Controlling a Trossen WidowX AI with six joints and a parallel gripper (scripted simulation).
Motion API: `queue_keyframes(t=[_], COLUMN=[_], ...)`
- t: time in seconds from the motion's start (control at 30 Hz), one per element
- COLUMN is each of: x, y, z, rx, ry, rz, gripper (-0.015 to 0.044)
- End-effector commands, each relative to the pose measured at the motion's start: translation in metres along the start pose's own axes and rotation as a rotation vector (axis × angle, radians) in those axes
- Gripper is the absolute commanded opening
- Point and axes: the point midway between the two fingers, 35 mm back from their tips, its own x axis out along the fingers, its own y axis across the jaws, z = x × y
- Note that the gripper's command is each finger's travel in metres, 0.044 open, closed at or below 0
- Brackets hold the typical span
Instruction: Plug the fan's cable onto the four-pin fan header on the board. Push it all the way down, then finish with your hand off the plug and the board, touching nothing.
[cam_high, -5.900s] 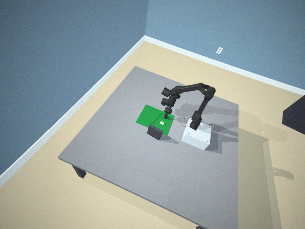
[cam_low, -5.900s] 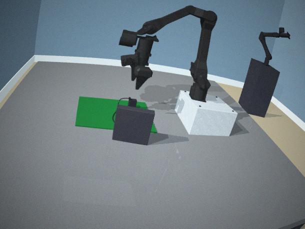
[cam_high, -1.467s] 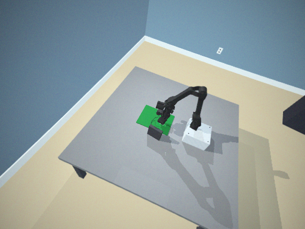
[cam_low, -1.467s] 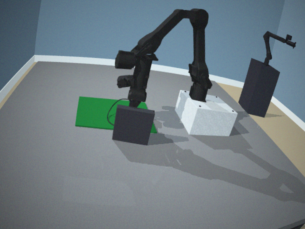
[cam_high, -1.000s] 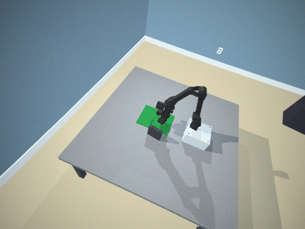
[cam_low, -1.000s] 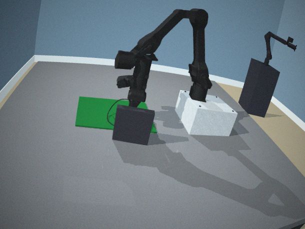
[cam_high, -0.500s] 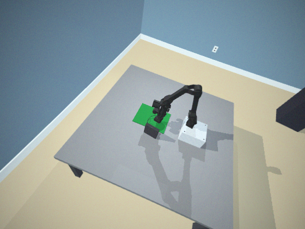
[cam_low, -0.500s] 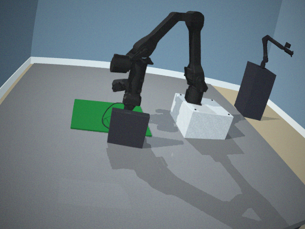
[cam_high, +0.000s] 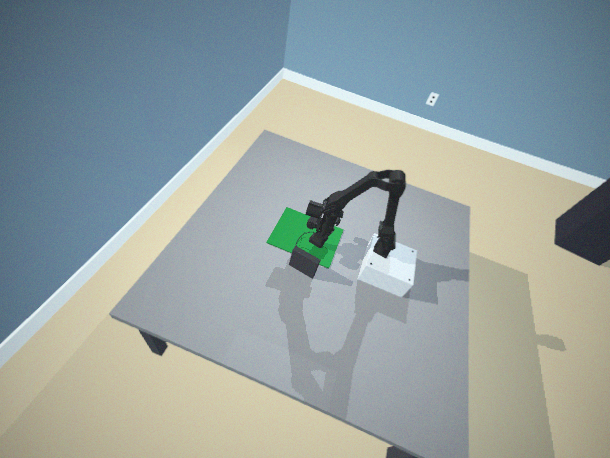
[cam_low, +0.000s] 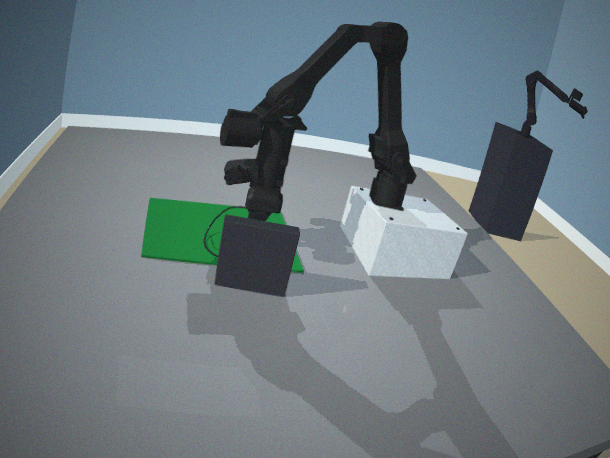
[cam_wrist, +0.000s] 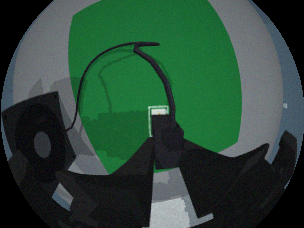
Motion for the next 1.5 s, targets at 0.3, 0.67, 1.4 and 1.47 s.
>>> queue_keyframes(t=[0.3,0.67,1.4,1.47], x=[0.006,0.013,0.015,0.015], y=[0.0,0.0,0.0,0.0], z=[0.0,0.0,0.0,0.0], rx=[-0.006,-0.006,0.0,0.0], ry=[-0.001,-0.001,-0.003,-0.003], rz=[0.0,0.0,0.004,0.004], gripper=[0.0,0.0,0.021,0.026])
